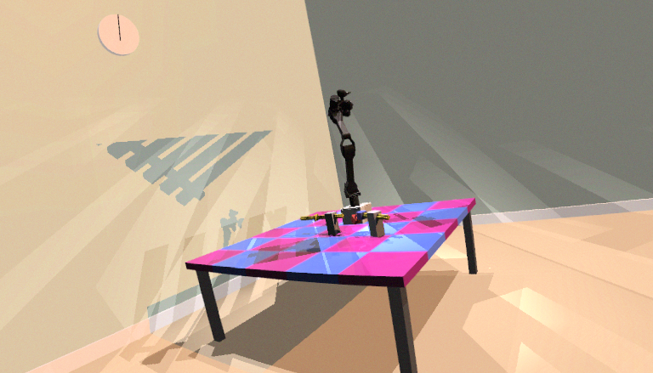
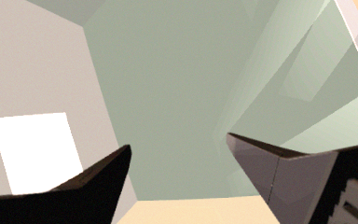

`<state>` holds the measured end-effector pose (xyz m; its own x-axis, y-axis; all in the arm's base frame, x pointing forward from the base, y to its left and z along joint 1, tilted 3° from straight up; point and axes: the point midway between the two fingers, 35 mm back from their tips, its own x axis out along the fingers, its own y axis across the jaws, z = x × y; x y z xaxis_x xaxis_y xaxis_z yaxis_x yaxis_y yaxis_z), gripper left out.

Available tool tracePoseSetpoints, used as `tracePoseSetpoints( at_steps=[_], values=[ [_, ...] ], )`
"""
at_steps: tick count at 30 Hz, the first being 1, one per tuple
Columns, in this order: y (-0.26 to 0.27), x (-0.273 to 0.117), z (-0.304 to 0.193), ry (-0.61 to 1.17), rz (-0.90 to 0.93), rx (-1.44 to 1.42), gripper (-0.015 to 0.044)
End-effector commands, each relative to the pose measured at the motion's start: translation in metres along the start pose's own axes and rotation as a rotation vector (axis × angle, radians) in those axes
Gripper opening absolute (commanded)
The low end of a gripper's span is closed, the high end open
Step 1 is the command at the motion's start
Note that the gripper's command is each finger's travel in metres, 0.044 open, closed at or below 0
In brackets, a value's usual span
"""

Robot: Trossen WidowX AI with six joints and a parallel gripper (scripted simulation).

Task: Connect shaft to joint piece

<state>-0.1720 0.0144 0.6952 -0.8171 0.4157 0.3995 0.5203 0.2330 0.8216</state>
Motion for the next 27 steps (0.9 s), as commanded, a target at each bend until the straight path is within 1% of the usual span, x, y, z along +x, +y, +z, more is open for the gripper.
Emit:
tracePoseSetpoints(
  at_steps=[1,9,14,22,27],
  values=[
    [-0.015,-0.005,-0.025,0.104,-0.038,-0.057,0.044],
    [-0.052,-0.027,-0.081,0.324,-0.121,-0.139,0.044],
    [-0.056,-0.039,-0.095,0.412,-0.11,-0.185,0.044],
    [-0.081,-0.082,-0.142,0.651,-0.149,-0.226,0.044],
    [-0.091,-0.11,-0.163,0.776,-0.162,-0.246,0.044]
  ],
)
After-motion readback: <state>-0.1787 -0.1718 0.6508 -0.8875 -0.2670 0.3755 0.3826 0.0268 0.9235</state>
